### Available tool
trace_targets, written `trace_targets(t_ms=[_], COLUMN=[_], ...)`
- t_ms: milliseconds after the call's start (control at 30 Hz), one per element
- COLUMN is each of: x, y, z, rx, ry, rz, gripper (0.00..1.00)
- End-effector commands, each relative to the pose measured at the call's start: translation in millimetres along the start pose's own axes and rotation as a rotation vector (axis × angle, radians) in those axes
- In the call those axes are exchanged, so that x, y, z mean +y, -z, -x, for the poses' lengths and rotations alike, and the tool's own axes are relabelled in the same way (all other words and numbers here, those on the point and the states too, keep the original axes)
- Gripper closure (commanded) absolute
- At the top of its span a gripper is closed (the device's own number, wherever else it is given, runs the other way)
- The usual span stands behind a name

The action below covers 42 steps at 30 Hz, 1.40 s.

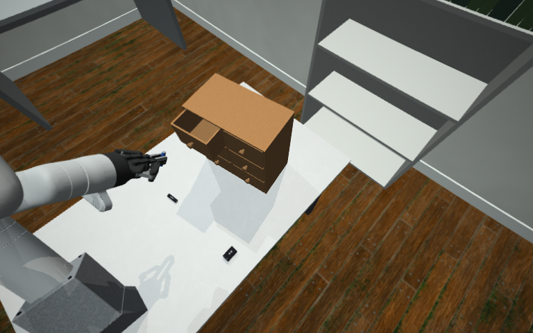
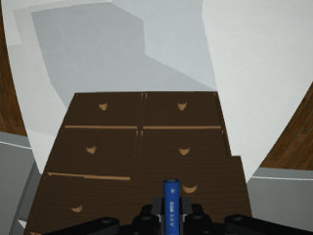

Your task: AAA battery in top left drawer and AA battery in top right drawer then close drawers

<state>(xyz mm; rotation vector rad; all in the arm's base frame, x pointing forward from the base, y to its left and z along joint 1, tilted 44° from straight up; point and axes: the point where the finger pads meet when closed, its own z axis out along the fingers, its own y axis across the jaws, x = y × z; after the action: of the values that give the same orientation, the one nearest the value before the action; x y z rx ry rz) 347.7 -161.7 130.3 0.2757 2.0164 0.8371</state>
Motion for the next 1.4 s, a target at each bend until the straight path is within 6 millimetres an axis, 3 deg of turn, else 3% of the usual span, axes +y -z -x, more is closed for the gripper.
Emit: trace_targets(t_ms=[0, 1367], x=[-3.2, -3.1], y=[2.3, 2.9], z=[-5.6, -10.0], rx=[-0.031, -0.346], ry=[-0.027, -0.026], rz=[-0.004, -0.009], gripper=[0.95, 0.95])
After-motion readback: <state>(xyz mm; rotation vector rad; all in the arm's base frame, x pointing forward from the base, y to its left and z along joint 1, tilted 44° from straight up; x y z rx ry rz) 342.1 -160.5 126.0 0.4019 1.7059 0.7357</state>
